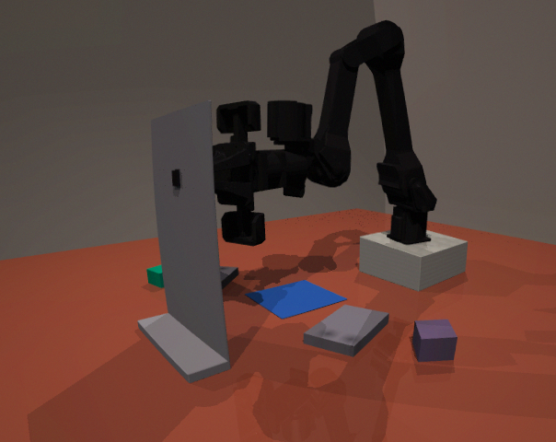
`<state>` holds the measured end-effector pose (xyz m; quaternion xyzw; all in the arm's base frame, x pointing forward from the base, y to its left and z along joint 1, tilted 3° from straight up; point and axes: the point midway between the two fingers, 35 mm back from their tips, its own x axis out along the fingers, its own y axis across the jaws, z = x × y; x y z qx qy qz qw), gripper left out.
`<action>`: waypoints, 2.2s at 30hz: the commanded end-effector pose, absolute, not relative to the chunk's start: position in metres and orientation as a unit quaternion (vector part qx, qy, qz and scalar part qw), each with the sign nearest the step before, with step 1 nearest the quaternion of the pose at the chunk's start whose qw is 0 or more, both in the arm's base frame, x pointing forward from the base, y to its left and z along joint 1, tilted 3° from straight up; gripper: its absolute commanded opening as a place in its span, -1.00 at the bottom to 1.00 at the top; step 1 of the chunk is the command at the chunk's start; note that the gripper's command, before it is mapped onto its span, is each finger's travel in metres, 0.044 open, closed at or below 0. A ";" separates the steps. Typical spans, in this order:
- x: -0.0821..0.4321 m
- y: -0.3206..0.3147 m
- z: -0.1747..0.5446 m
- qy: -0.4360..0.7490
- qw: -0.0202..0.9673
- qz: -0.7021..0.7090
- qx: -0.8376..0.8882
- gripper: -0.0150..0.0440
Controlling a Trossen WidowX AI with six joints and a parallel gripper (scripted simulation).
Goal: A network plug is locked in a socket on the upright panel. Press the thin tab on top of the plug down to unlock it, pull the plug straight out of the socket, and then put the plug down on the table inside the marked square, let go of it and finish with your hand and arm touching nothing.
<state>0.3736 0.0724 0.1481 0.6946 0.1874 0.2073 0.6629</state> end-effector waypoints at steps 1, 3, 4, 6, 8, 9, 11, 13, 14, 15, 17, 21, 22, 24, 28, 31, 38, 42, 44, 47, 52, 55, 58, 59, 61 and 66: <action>0.373 0.072 0.148 0.186 0.663 0.205 0.695 -0.49; 0.372 0.071 0.148 0.186 0.663 0.205 0.695 -0.49; 0.371 0.071 0.148 0.186 0.663 0.205 0.695 -0.49; 0.370 0.071 0.148 0.186 0.663 0.205 0.695 -0.49; 0.369 0.071 0.148 0.187 0.663 0.205 0.695 -0.49; 0.368 0.071 0.148 0.187 0.663 0.205 0.695 -0.49; 0.367 0.070 0.148 0.187 0.663 0.205 0.695 -0.49; 0.366 0.070 0.148 0.187 0.663 0.205 0.695 -0.49; 0.365 0.070 0.147 0.187 0.663 0.205 0.695 -0.49; 0.365 0.069 0.147 0.187 0.663 0.205 0.695 -0.49; 0.364 0.069 0.147 0.187 0.663 0.205 0.695 -0.49; 0.361 0.068 0.147 0.187 0.663 0.205 0.695 -0.49; 0.361 0.068 0.147 0.187 0.663 0.205 0.695 -0.49; 0.359 0.068 0.147 0.187 0.663 0.205 0.695 -0.49; 0.357 0.067 0.147 0.187 0.663 0.205 0.695 -0.49; 0.355 0.066 0.147 0.187 0.663 0.205 0.695 -0.49; 0.351 0.064 0.147 0.187 0.663 0.205 0.695 -0.49; 0.349 0.062 0.146 0.187 0.663 0.205 0.695 -0.49; 0.347 0.062 0.146 0.187 0.663 0.205 0.695 -0.49; 0.346 0.060 0.146 0.187 0.663 0.204 0.695 -0.49; 0.343 0.059 0.146 0.187 0.663 0.204 0.695 -0.49; 0.341 0.057 0.146 0.188 0.663 0.204 0.695 -0.49; 0.339 0.056 0.146 0.188 0.663 0.204 0.695 -0.49; 0.338 0.056 0.146 0.188 0.663 0.204 0.695 -0.49; 0.337 0.055 0.146 0.188 0.663 0.204 0.695 -0.49; 0.333 0.053 0.145 0.188 0.663 0.204 0.695 -0.49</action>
